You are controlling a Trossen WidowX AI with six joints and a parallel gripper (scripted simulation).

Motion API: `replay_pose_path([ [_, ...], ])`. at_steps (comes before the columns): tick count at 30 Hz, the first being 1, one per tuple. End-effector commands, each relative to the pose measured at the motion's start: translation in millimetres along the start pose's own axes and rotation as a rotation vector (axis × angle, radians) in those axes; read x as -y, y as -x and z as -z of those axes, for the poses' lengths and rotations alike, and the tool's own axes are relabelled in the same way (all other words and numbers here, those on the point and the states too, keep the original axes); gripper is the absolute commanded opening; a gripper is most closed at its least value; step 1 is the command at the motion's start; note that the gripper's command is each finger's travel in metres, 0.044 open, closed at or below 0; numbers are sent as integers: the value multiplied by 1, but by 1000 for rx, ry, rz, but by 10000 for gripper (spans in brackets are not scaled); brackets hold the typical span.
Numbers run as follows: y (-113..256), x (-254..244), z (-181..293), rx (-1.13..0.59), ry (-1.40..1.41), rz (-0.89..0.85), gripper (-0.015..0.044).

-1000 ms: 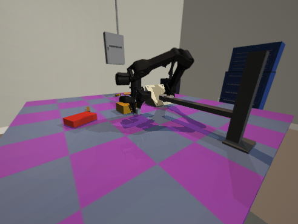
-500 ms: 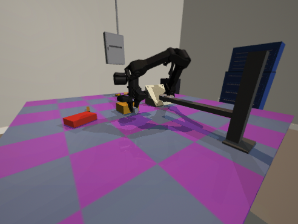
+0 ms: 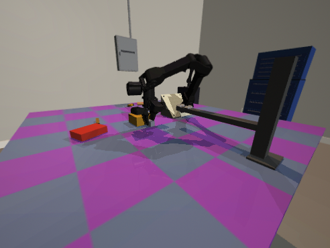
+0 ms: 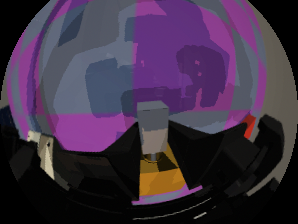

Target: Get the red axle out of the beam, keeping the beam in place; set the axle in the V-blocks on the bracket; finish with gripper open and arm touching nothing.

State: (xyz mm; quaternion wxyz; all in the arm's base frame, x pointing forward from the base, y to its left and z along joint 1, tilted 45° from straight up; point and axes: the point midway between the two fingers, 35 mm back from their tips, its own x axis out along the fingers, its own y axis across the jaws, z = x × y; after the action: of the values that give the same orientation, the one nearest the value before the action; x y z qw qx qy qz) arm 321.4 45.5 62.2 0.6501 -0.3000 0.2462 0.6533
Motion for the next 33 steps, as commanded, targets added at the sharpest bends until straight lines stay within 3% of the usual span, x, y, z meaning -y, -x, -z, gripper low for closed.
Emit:
replay_pose_path([
  [1, 4, 3, -25, -3, 12, 10, 0],
  [5, 3, 3, -45, -1, 13, 10, 0],
  [33, 42, 4, -42, -5, 12, 9, 0],
])
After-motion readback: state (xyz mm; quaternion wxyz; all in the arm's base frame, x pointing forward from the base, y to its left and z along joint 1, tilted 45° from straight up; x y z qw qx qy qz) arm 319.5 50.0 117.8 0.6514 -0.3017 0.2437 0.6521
